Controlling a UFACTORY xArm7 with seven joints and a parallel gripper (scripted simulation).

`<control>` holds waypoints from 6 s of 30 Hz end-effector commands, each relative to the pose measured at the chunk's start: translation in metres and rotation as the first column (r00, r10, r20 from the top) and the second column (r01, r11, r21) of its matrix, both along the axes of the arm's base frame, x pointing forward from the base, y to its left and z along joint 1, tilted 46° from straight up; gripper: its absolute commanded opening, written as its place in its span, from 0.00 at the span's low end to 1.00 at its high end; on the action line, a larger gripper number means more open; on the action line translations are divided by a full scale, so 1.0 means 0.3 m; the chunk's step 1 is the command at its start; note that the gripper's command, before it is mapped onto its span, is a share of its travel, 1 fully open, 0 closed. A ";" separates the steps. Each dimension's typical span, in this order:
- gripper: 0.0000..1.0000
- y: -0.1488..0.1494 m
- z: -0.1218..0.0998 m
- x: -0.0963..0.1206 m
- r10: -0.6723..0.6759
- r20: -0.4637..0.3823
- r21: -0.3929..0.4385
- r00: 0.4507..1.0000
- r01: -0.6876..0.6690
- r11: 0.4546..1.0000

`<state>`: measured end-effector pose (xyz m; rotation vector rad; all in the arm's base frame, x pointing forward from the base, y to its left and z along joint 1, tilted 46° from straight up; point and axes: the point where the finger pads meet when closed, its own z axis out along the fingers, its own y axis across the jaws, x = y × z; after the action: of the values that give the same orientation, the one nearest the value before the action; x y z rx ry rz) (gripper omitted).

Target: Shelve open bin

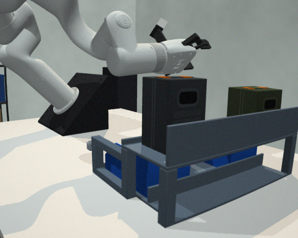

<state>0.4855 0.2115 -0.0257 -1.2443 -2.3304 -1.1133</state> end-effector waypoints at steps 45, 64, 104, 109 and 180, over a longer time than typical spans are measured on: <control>1.00 -0.161 0.286 -0.041 0.246 -0.102 -0.410 0.964 -0.266 0.872; 1.00 -0.252 0.440 -0.063 0.339 -0.188 -0.576 0.922 -0.383 0.722; 1.00 -0.296 0.518 -0.073 0.438 -0.503 -0.799 0.745 -0.594 0.093; 1.00 -0.293 0.515 -0.073 0.434 -0.526 -0.799 0.731 -0.600 0.042; 1.00 -0.287 0.502 -0.073 0.395 -0.644 -0.759 0.655 -0.611 -0.224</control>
<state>0.4631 0.1235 0.1240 -0.1893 -2.8453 1.2158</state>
